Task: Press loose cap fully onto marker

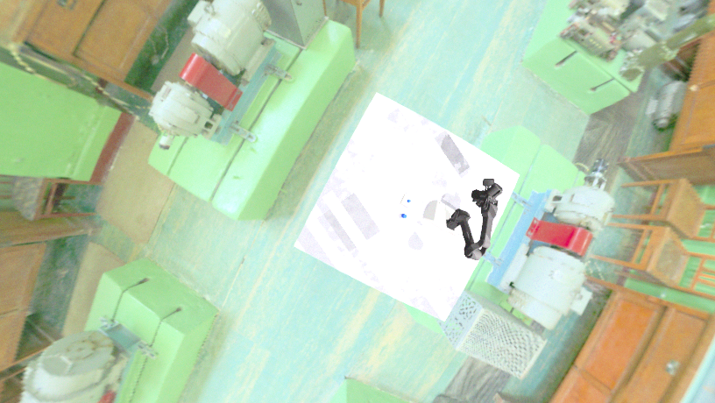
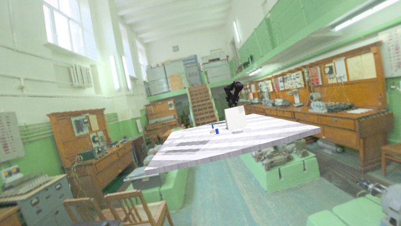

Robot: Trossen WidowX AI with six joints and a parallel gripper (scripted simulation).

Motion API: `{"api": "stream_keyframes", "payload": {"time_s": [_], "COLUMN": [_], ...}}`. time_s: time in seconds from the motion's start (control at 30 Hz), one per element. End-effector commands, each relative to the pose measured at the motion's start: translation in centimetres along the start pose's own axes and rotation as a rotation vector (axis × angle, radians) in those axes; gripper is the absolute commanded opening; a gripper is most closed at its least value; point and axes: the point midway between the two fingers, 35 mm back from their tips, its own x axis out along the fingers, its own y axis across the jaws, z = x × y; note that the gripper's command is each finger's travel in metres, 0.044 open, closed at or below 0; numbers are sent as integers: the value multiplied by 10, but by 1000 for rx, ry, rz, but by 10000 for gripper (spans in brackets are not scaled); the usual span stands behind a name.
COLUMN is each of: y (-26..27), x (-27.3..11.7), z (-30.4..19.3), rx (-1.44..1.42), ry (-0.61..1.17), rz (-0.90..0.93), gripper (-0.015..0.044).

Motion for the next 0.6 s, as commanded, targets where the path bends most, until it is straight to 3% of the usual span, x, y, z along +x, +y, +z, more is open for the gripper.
{"api": "stream_keyframes", "payload": {"time_s": [0.0,0.17,0.37,0.57], "y": [-1,-33,-72,-95], "x": [1,14,10,-21], "z": [1,45,116,193], "rx": [1,10,-12,-76], "ry": [-8,-220,-493,-722], "rz": [-2,-41,-59,-33], "gripper": [374,250,250,250]}}
